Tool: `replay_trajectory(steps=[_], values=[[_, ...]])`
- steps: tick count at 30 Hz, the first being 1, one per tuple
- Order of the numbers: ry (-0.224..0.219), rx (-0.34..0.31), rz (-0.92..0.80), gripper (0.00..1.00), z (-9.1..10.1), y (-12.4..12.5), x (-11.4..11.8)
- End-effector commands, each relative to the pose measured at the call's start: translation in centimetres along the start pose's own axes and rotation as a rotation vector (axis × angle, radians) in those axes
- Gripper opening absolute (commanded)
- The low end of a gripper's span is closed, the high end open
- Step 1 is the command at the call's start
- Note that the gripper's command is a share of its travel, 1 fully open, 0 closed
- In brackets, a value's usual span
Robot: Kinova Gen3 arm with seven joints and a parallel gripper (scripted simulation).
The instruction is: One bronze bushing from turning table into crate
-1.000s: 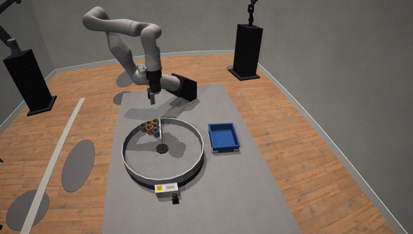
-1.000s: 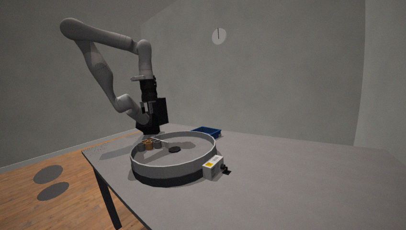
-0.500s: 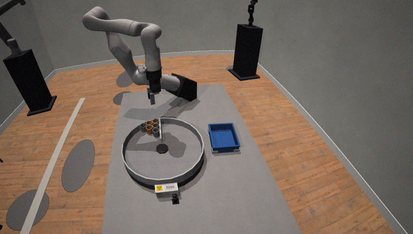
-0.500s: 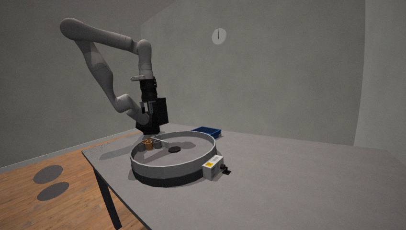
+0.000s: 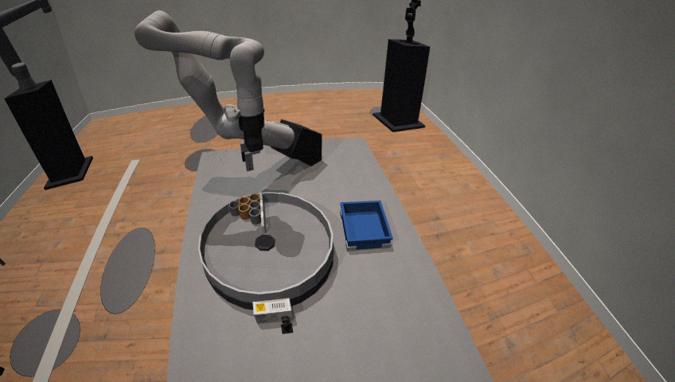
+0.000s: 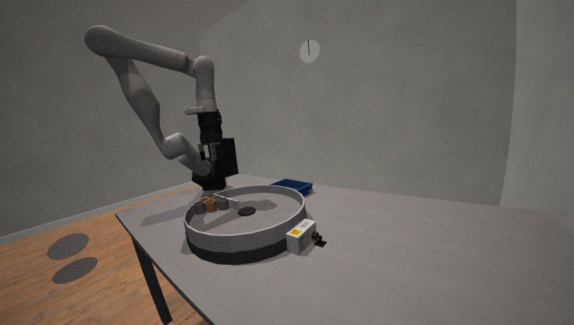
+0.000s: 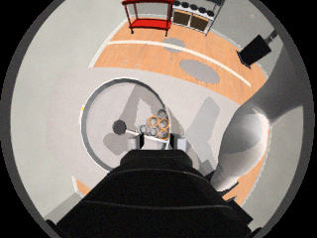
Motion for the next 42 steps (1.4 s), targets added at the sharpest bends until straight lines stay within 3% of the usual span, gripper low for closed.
replay_trajectory(steps=[1,41,42], values=[[0.001,0.000,0.000,1.00,0.0,0.0,0.0],[0.001,0.000,0.000,1.00,0.0,0.0,0.0],[0.003,-0.001,0.001,1.00,-1.1,-0.2,-0.1]])
Point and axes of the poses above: the point where the finger pads meet when closed, its own z axis back along the fingers, its own x axis across the jaws, y = z × x, the point moved 4 cm from there along z, back along the fingers, and after that the axes turned 9 degrees about z, right-handed, at the moved point
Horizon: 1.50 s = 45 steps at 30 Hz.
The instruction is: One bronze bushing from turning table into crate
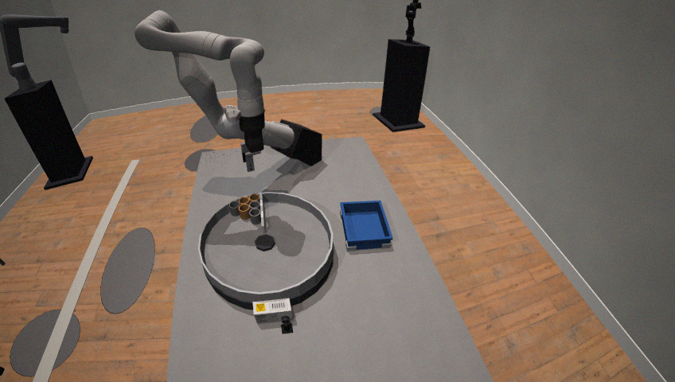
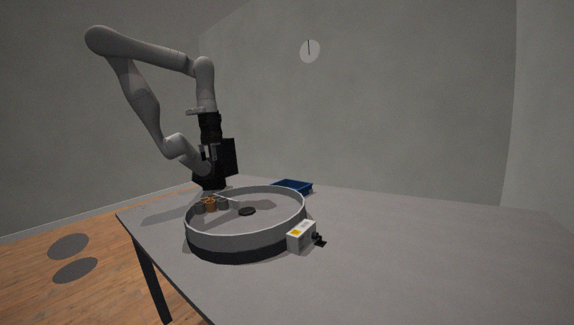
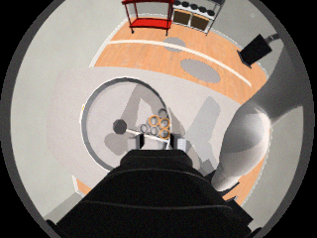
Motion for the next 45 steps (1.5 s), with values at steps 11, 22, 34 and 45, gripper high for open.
replay_trajectory(steps=[11,22,34,45], values=[[0.004,-0.004,0.007,1.00,-5.3,-0.8,-0.1],[0.007,-0.005,0.009,1.00,-5.2,-0.8,-0.1],[0.007,-0.005,0.009,1.00,-5.2,-0.8,-0.1],[0.007,-0.005,0.009,1.00,-5.2,-0.8,-0.1]])
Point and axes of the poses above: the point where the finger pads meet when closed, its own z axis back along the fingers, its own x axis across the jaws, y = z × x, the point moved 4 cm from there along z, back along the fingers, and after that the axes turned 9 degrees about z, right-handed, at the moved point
